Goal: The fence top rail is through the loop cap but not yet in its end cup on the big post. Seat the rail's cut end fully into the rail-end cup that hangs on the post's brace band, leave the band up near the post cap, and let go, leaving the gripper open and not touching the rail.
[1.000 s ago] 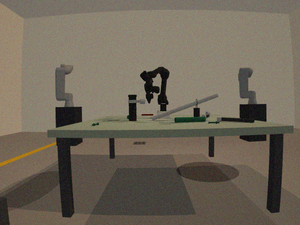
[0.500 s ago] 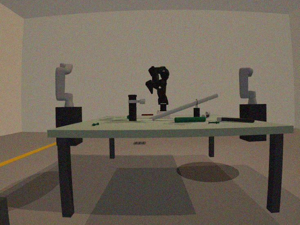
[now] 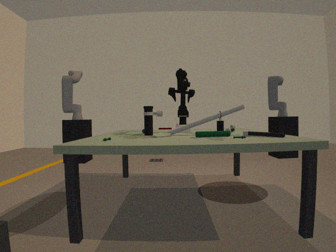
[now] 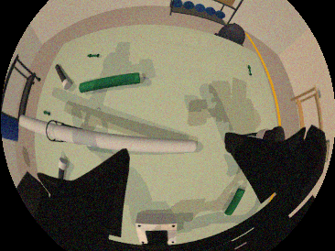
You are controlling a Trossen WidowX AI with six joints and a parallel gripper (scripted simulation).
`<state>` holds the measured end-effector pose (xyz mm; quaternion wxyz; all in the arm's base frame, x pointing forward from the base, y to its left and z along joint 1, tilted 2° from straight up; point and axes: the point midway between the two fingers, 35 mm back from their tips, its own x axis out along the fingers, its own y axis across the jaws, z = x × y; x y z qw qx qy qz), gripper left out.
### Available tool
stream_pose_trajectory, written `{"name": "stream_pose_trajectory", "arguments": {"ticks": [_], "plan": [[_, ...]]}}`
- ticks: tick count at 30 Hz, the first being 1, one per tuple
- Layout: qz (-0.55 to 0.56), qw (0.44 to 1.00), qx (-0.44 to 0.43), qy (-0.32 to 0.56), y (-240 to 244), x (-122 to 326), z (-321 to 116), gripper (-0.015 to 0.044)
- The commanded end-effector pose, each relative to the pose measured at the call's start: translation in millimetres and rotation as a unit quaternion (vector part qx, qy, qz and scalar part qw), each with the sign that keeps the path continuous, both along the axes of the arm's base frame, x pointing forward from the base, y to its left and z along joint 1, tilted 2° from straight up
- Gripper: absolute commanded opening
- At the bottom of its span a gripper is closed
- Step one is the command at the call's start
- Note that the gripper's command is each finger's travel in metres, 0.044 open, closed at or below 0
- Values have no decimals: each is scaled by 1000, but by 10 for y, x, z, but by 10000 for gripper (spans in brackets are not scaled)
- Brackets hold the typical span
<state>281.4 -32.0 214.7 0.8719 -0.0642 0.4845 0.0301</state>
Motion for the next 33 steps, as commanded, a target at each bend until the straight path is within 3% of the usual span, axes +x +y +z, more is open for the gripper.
{"name": "stream_pose_trajectory", "arguments": {"ticks": [1,9,14,19,24,26,33], "plan": [[-88,995,49,-15,116,-67,203,440],[-66,997,36,-7,127,-54,170,440],[105,991,-52,59,213,29,-88,440],[349,917,-139,135,342,97,-445,440],[573,778,-182,183,467,109,-783,440],[601,754,-185,187,484,107,-829,440],[601,754,-185,187,484,107,-829,440]]}}
